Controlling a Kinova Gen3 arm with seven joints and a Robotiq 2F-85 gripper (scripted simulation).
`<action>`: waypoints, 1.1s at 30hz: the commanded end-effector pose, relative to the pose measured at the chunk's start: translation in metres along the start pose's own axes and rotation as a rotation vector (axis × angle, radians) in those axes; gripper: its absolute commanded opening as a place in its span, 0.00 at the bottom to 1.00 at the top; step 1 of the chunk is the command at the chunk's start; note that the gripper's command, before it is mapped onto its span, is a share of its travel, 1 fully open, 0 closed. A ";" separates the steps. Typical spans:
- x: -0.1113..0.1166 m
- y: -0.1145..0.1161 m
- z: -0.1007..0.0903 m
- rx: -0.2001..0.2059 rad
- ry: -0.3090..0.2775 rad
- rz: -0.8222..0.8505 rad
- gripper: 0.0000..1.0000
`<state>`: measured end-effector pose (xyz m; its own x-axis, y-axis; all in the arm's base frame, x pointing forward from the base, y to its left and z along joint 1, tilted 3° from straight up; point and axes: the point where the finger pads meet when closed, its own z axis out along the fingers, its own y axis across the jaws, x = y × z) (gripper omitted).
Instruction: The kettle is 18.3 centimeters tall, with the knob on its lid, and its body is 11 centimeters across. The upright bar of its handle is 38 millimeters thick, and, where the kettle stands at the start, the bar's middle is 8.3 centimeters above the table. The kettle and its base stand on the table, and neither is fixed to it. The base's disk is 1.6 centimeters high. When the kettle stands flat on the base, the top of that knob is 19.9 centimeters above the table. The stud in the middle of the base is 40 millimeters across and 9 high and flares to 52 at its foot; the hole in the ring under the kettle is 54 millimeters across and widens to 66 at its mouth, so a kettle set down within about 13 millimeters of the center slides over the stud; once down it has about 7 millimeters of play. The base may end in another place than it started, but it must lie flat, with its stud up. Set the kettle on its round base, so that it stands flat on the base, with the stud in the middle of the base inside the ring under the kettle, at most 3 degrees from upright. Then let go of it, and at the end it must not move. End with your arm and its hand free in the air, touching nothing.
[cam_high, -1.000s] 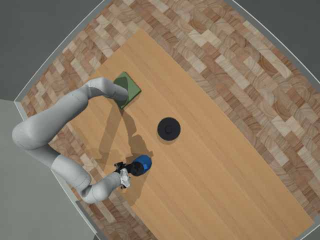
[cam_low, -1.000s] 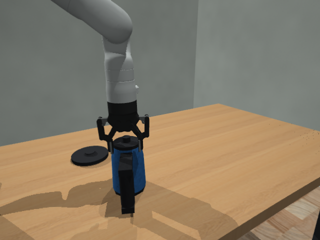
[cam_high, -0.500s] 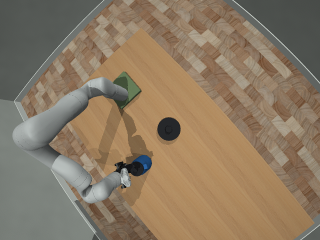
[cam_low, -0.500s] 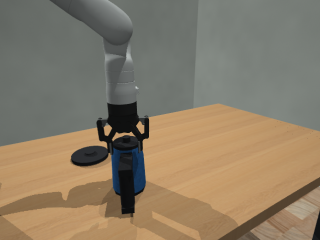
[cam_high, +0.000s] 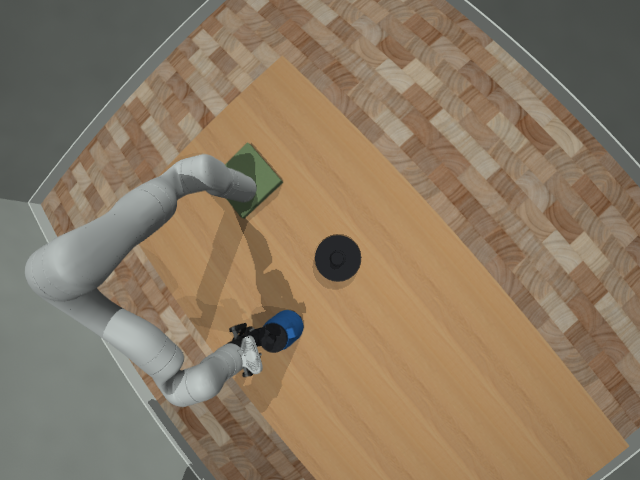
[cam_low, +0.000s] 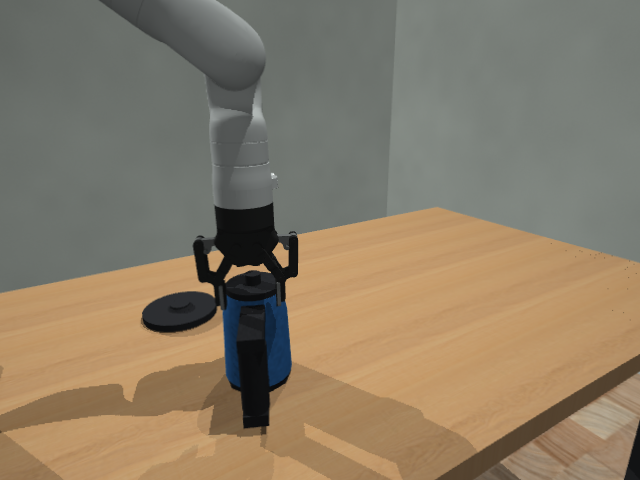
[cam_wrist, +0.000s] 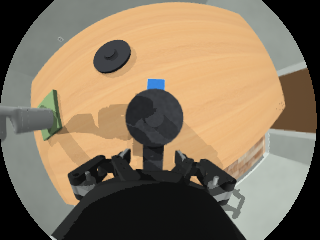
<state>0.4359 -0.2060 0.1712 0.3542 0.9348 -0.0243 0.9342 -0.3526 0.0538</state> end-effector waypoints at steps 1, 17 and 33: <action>0.000 0.000 -0.001 -0.002 0.000 0.000 0.80; 0.000 0.001 0.005 -0.002 0.000 0.000 0.80; 0.000 0.001 0.032 -0.002 0.000 0.000 0.80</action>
<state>0.4385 -0.2083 0.1427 0.3551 0.9345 -0.0253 0.9336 -0.3531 0.0611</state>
